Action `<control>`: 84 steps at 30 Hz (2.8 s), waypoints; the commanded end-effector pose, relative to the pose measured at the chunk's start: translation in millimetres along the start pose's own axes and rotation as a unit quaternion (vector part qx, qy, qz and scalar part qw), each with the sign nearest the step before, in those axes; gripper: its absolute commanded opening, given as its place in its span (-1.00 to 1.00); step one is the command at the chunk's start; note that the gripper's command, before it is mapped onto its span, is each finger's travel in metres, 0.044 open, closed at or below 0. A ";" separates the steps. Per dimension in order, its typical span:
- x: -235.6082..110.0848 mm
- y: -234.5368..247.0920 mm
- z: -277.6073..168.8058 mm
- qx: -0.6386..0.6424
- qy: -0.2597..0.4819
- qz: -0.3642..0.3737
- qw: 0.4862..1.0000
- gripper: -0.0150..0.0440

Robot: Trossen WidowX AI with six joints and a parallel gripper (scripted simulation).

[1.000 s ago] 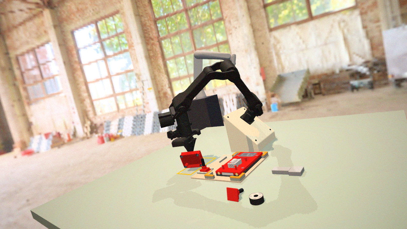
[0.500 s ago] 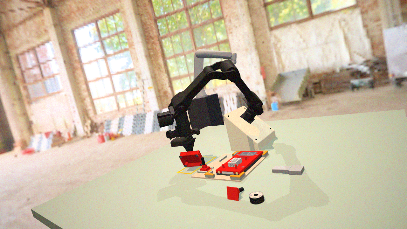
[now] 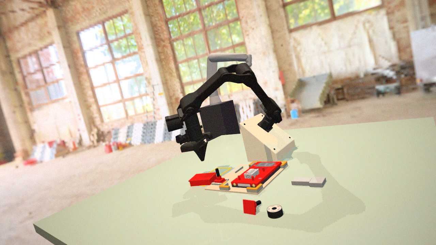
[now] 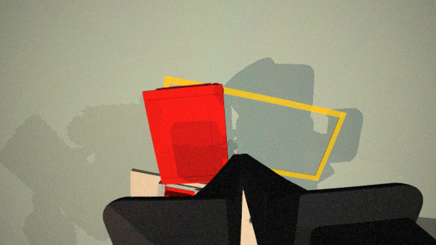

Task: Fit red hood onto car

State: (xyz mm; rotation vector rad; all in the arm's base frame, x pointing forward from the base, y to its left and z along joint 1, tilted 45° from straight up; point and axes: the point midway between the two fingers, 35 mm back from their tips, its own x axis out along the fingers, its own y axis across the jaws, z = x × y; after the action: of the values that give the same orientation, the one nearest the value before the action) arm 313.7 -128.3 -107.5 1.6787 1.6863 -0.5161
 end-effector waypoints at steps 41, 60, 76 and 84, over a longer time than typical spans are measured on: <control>-2.6 43.2 -7.4 -0.004 -0.007 0.009 1.000 0.93; 12.8 44.0 -6.7 -0.004 -0.008 0.009 1.000 1.00; 26.4 43.6 -6.4 -0.004 -0.007 0.010 1.000 1.00; 33.2 43.2 -6.4 -0.004 -0.007 0.010 1.000 1.00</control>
State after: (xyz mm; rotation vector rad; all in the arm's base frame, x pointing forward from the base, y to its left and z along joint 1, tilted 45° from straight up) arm 357.1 -98.6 -116.7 1.6716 1.6600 -0.5079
